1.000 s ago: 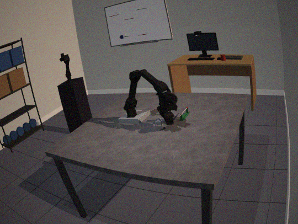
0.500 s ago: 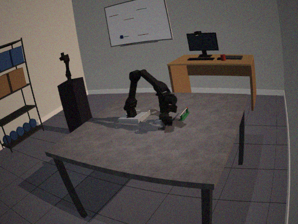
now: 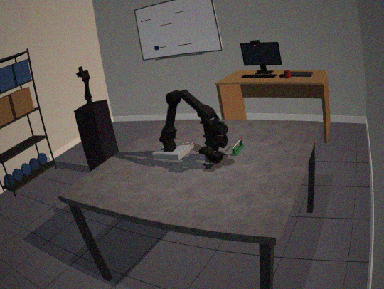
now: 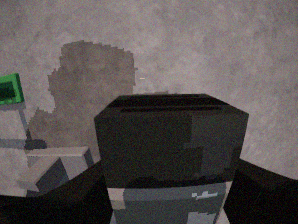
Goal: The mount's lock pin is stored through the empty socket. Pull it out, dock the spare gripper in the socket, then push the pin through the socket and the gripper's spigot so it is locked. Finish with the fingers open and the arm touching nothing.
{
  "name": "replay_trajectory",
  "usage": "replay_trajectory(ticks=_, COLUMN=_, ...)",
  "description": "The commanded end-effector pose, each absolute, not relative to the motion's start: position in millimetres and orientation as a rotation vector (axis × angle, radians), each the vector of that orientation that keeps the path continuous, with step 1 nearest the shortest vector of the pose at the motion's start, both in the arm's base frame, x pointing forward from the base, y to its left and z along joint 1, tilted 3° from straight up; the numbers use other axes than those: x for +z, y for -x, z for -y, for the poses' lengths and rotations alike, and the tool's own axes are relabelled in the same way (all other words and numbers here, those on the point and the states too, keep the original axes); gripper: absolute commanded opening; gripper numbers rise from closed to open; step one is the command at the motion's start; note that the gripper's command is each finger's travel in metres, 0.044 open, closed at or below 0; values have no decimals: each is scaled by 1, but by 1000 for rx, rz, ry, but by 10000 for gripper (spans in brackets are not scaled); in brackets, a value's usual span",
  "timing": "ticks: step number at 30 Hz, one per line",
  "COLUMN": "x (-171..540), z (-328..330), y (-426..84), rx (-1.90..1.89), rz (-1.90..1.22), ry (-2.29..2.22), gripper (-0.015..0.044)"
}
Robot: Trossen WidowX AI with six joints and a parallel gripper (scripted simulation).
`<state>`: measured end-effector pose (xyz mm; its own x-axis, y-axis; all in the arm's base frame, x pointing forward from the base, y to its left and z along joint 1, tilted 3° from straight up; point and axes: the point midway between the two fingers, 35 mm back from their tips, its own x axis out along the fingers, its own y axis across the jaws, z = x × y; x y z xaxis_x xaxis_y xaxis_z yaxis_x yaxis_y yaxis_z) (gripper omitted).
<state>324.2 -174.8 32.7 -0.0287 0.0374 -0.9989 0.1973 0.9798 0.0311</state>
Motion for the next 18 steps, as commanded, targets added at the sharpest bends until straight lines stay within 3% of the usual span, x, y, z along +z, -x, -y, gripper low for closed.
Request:
replay_trajectory(ticks=1, x=38, z=176, y=-324, rx=-221, rz=-1577, ry=-262, gripper=0)
replay_trajectory(ticks=18, x=38, z=177, y=-322, rx=-562, rz=-1517, ry=-595, gripper=0)
